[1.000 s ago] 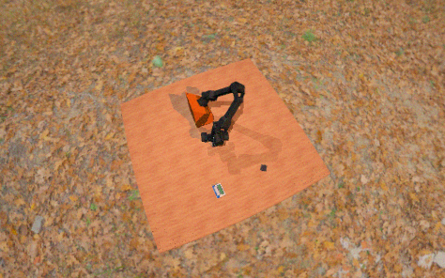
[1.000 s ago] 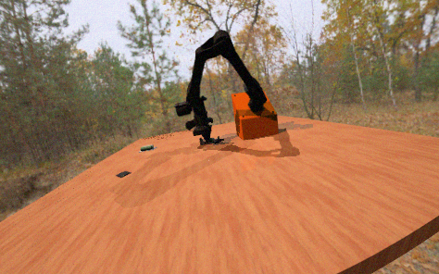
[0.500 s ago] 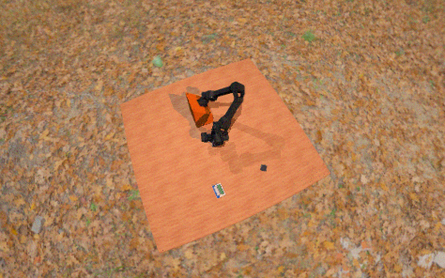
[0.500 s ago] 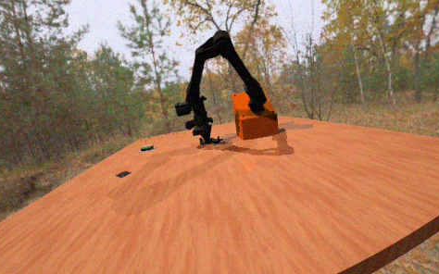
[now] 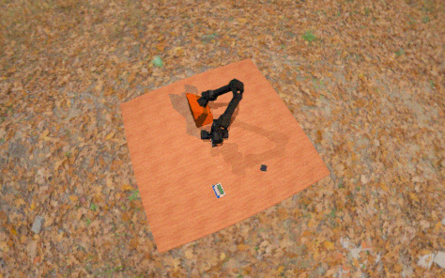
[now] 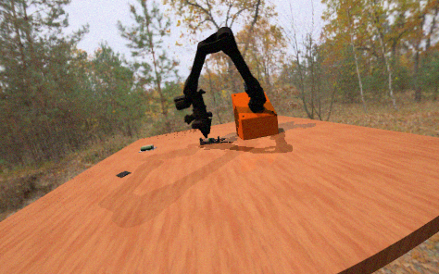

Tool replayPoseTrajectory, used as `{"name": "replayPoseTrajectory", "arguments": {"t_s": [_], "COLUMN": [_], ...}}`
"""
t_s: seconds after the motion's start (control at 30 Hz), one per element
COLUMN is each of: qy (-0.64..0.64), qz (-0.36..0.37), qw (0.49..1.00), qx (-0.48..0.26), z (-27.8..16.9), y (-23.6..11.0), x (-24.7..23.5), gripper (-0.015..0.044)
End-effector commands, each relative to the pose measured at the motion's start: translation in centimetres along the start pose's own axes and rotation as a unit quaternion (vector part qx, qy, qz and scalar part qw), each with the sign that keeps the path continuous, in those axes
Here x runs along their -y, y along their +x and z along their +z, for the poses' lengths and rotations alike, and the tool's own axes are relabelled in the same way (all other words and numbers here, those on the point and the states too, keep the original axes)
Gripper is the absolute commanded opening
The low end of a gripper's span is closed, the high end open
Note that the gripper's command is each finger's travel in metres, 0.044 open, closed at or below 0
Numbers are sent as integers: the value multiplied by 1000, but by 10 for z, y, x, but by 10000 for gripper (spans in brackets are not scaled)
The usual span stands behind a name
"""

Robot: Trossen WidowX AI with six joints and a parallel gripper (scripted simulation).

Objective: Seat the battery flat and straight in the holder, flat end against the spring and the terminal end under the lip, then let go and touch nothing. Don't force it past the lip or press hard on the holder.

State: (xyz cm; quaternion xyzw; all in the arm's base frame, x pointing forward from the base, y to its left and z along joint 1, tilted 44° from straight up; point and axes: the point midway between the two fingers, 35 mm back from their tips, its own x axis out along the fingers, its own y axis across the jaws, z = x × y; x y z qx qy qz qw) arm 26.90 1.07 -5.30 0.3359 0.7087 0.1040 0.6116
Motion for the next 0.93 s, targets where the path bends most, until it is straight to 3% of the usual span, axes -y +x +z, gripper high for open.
{"name": "replayPoseTrajectory", "arguments": {"t_s": [0.0,0.13,0.9], "qy": [-3,-4,-4], "qz": [-3,-4,-4], "qw": [1000,1000,1000], "qx": [9,8,8], "z": [2,-1,0], "y": [-34,-57,-57], "x": [5,9,9], "gripper": [352,440,440]}}
